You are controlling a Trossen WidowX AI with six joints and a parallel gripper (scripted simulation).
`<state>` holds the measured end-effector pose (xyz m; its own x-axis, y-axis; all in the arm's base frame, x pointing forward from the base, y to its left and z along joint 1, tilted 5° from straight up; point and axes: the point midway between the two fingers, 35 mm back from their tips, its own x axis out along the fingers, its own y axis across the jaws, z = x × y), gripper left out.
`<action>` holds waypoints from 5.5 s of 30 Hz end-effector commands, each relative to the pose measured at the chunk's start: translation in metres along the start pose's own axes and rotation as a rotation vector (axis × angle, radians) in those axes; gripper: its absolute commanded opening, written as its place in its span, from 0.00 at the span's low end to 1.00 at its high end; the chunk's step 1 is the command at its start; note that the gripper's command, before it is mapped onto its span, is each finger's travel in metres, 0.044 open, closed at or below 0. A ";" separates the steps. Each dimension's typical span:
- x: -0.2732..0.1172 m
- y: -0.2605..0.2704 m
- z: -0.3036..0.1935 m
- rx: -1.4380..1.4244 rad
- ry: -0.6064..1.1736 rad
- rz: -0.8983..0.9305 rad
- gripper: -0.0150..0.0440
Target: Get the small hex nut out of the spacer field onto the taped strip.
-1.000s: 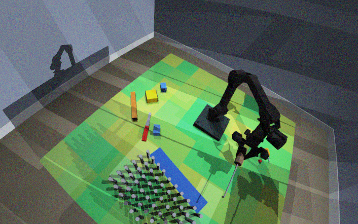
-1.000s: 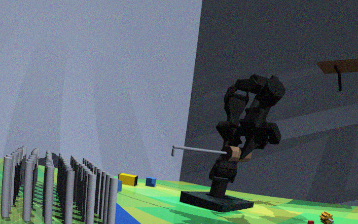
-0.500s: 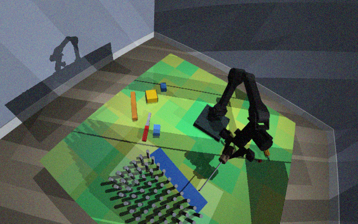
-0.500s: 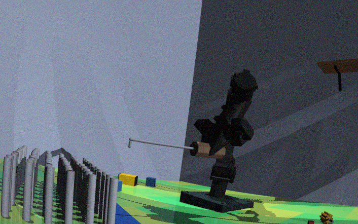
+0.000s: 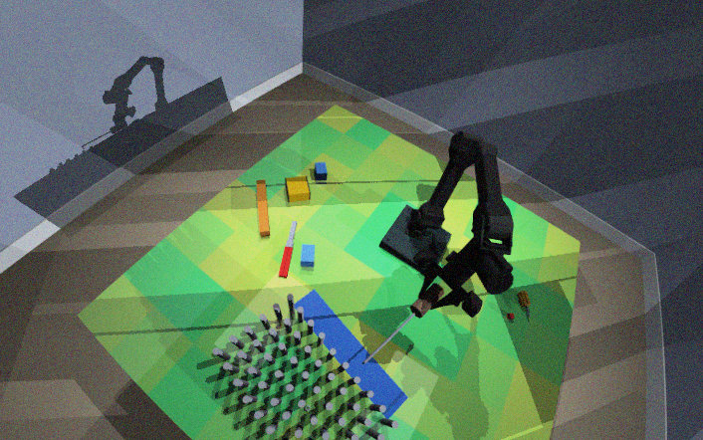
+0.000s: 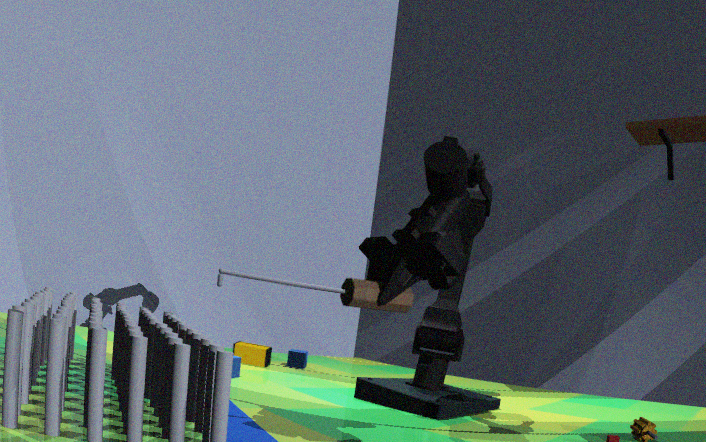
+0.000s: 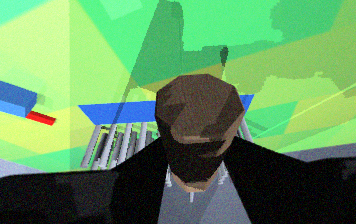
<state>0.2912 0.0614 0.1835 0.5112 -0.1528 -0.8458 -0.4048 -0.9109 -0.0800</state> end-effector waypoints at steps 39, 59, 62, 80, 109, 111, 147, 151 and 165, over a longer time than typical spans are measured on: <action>0.125 0.002 0.077 0.004 0.002 -0.005 0.25; 0.135 0.001 0.064 0.002 0.003 -0.006 0.25; 0.136 0.001 0.061 0.001 0.004 -0.006 0.25; 0.145 0.000 0.048 0.001 0.005 -0.006 0.25; 0.158 0.000 0.027 0.000 0.008 -0.006 0.25; 0.159 0.000 0.025 0.000 0.008 -0.006 0.25; 0.174 0.000 0.000 0.000 0.011 -0.006 0.25; 0.176 0.000 -0.002 0.000 0.012 -0.006 0.25; 0.181 0.000 -0.011 0.000 0.013 -0.006 0.25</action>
<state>0.3870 0.0292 0.0336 0.5141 -0.1556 -0.8435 -0.4055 -0.9106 -0.0792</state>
